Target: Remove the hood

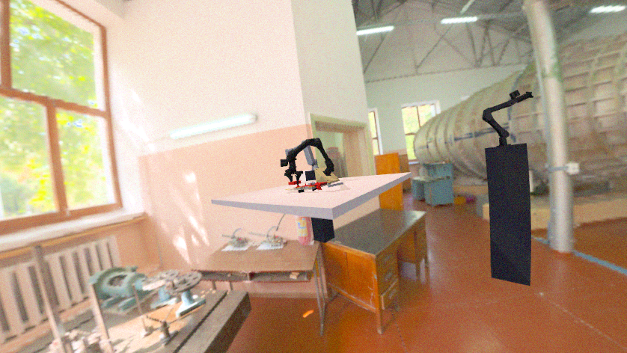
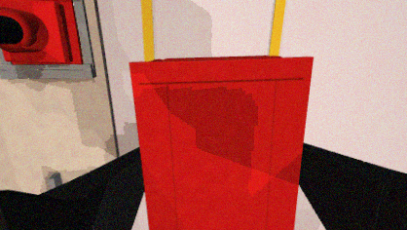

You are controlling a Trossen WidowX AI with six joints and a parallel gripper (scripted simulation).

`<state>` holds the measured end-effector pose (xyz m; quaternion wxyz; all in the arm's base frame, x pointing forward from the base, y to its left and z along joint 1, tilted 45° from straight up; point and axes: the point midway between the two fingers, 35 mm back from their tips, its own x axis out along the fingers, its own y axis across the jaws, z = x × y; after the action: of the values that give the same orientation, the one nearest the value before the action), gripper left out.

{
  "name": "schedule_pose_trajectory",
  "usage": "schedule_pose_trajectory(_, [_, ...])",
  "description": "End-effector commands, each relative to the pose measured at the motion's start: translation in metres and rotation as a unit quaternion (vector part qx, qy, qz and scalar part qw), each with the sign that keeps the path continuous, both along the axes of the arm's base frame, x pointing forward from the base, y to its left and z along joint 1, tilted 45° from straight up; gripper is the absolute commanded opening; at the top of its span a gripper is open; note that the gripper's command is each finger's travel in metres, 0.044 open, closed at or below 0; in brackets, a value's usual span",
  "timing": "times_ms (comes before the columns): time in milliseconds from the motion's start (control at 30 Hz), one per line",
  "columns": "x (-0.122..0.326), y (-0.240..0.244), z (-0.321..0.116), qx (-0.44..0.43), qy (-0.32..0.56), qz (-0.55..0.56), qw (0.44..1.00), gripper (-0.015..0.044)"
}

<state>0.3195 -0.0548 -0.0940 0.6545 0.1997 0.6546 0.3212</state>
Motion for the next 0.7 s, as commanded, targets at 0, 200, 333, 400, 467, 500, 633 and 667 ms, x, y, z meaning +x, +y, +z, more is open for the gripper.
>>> schedule_pose_trajectory(0, [-0.0026, 0.0033, -0.0024, 0.003, 0.004, -0.003, 1.000, 0.0000])
schedule_pose_trajectory(200, [-0.0032, 0.0059, -0.0049, 0.003, 0.004, -0.003, 1.000, 0.0000])
schedule_pose_trajectory(333, [-0.0036, 0.0077, -0.0065, 0.003, 0.004, -0.003, 1.000, 0.0000])
schedule_pose_trajectory(400, [-0.0038, 0.0086, -0.0073, 0.003, 0.004, -0.003, 1.000, 0.0000])
schedule_pose_trajectory(467, [-0.0041, 0.0095, -0.0081, 0.003, 0.004, -0.003, 1.000, 0.0000])
schedule_pose_trajectory(500, [-0.0042, 0.0099, -0.0085, 0.003, 0.004, -0.003, 1.000, 0.0000])
schedule_pose_trajectory(633, [-0.0045, 0.0110, -0.0095, 0.003, 0.004, -0.003, 1.000, 0.0000])
schedule_pose_trajectory(667, [-0.0045, 0.0110, -0.0095, 0.003, 0.004, -0.003, 1.000, 0.0000])
